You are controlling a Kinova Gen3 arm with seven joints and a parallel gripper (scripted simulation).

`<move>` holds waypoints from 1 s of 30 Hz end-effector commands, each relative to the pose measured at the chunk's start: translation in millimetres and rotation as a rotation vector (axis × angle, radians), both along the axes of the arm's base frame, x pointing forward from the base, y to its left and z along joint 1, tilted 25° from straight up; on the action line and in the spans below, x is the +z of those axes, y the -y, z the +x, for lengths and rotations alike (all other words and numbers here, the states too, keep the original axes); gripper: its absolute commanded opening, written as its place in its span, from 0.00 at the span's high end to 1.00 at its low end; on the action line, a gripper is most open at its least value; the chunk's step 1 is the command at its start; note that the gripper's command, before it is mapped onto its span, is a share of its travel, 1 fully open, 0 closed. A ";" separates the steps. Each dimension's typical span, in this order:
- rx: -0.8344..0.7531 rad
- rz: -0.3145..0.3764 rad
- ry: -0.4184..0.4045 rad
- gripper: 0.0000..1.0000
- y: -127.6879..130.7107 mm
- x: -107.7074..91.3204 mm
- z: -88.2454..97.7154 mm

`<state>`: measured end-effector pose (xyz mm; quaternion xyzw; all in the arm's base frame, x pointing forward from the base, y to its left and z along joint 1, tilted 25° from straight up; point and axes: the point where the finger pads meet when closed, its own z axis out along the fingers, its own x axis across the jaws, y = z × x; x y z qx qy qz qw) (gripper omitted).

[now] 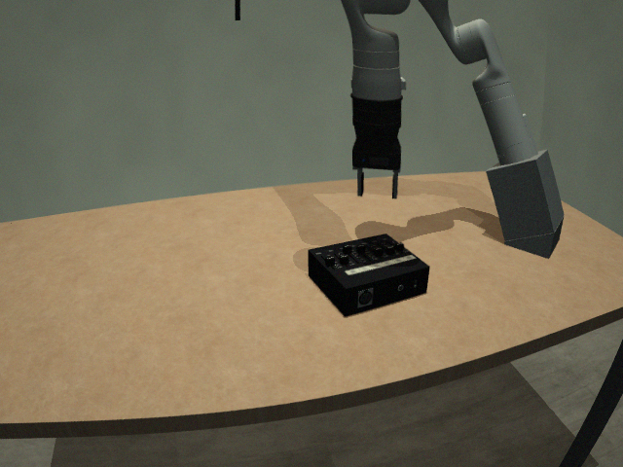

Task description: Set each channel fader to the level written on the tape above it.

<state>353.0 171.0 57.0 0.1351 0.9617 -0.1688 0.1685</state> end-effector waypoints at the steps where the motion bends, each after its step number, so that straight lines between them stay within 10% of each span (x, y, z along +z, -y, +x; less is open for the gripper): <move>1: -0.029 0.002 0.013 0.00 0.6 -2.1 -2.0; 30: -1.066 0.188 0.552 0.00 47.8 -16.7 -2.6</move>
